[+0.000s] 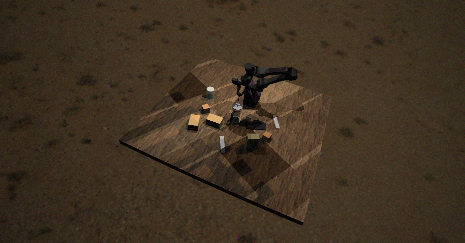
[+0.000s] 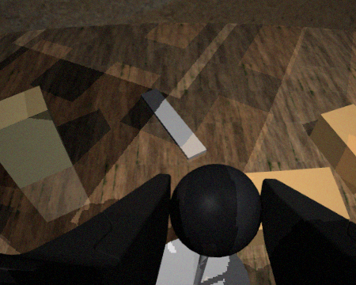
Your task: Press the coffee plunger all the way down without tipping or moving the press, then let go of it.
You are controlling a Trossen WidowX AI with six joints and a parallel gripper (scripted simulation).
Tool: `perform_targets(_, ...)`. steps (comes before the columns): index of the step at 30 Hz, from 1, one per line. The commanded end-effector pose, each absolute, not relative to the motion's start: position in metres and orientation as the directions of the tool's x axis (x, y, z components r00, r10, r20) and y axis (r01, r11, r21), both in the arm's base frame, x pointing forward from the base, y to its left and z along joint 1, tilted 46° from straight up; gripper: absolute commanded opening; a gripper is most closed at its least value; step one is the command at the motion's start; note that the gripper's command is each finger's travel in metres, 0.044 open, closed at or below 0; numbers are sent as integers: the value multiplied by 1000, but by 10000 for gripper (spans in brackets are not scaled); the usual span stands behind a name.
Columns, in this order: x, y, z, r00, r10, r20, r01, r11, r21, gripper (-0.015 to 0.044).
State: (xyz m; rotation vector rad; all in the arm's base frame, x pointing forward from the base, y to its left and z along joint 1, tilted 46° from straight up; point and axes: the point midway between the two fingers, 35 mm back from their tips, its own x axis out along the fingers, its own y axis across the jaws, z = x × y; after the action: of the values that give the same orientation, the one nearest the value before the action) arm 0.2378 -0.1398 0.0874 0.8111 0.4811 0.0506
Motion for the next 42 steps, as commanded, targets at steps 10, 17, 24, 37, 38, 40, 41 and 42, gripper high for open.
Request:
perform_targets(10,240,-137,81,890,224,-397,141,693,707,118)
perform_targets(17,243,-131,71,888,225,-401,143,695,705,118)
perform_targets(24,246,-126,61,886,226,-404,144,696,704,118)
perform_targets(37,251,-113,44,885,225,-407,146,697,703,118)
perform_targets(38,251,-112,42,885,225,-407,146,696,703,118)
perform_targets(40,252,-110,40,885,225,-407,146,696,703,118)
perform_targets(41,252,-109,39,885,225,-407,146,696,703,118)
perform_targets(42,253,-108,37,886,225,-407,146,696,703,118)
